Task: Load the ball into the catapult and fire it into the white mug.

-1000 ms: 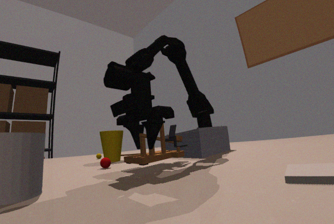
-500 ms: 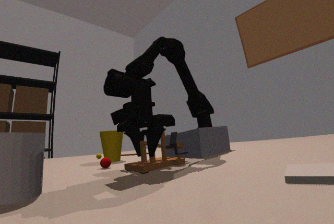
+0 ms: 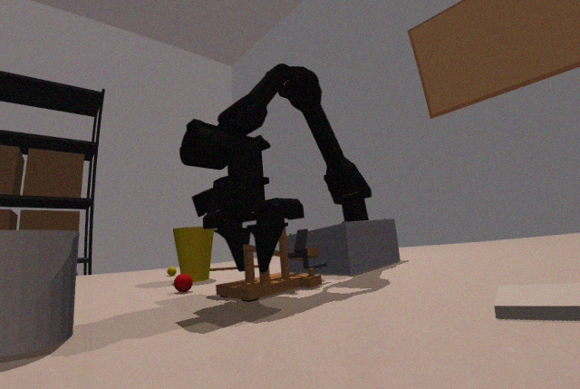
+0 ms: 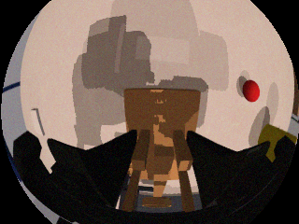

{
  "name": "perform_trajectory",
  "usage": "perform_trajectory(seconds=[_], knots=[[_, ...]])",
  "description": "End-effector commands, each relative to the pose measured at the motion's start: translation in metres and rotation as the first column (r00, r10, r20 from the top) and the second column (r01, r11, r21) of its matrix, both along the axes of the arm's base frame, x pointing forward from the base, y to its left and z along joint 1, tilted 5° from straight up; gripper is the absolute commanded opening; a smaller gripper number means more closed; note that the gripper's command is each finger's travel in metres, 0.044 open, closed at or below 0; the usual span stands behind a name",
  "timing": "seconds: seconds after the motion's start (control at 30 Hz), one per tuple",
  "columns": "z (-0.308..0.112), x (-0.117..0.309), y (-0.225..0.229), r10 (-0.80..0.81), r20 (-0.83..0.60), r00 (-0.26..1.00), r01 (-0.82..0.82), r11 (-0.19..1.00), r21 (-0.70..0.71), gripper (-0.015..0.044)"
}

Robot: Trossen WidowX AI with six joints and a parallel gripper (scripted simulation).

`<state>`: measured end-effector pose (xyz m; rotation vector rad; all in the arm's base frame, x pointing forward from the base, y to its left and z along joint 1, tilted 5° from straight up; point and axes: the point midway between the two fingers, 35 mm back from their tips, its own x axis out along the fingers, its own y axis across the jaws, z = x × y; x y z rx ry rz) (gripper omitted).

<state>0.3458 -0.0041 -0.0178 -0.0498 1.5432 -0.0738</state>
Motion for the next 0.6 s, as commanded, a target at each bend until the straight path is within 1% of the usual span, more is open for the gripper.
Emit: perform_trajectory(seconds=[0.0, 0.07, 0.13, 0.23, 0.3, 0.4, 0.43, 0.57], knots=[[0.001, 0.000, 0.000, -0.001, 0.002, 1.000, 0.001, 1.000, 0.000, 0.0341], [0.003, 0.001, 0.000, -0.001, 0.002, 1.000, 0.001, 1.000, 0.000, 0.0394], [0.024, 0.003, 0.002, -0.001, 0.002, 1.000, 0.001, 1.000, 0.000, 0.0440], [0.076, 0.001, 0.006, 0.000, 0.002, 1.000, 0.000, 1.000, 0.001, 0.0440], [0.098, -0.002, 0.008, 0.000, 0.002, 1.000, 0.000, 1.000, 0.001, 0.0440], [0.100, -0.003, 0.008, 0.000, 0.001, 1.000, 0.000, 1.000, 0.001, 0.0440], [0.087, 0.002, 0.007, 0.003, 0.014, 1.000, -0.003, 1.000, 0.001, 0.0440], [0.089, 0.001, 0.007, 0.003, 0.013, 1.000, -0.003, 1.000, 0.000, 0.0440]])
